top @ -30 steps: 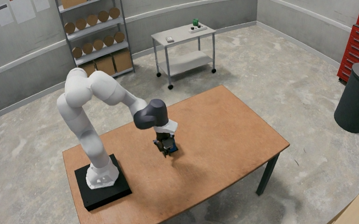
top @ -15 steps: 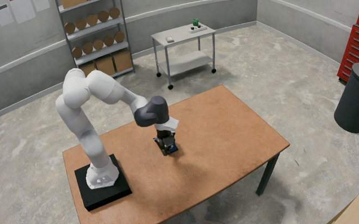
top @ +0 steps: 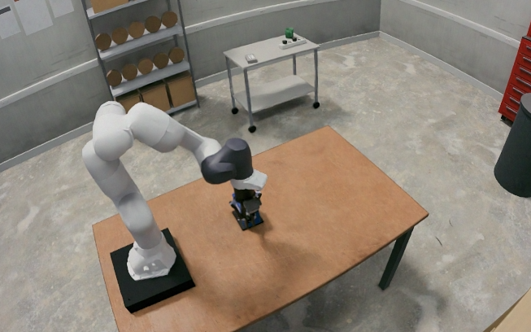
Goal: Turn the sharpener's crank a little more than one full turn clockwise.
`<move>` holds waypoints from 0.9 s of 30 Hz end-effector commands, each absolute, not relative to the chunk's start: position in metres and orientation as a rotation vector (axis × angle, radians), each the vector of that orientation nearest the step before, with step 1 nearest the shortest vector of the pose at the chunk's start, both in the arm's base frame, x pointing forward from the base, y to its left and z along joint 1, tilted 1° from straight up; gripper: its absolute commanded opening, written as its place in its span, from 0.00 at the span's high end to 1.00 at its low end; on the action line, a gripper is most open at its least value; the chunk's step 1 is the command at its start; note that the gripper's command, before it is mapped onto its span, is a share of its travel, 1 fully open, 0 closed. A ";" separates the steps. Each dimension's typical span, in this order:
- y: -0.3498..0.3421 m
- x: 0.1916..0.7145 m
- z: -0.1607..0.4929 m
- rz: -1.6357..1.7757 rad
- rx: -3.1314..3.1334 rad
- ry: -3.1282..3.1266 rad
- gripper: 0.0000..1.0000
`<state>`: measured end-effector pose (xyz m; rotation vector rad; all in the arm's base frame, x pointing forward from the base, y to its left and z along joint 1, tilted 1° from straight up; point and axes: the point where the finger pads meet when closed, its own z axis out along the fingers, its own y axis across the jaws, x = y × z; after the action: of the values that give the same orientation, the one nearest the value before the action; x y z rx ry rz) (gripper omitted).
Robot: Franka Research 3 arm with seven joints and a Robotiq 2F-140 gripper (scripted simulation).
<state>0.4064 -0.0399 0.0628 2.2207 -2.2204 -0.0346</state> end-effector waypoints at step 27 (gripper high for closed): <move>-0.041 0.443 0.074 -0.027 2.216 -2.232 0.90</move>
<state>0.4382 -0.0403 0.0735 2.2111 -2.2298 -0.0289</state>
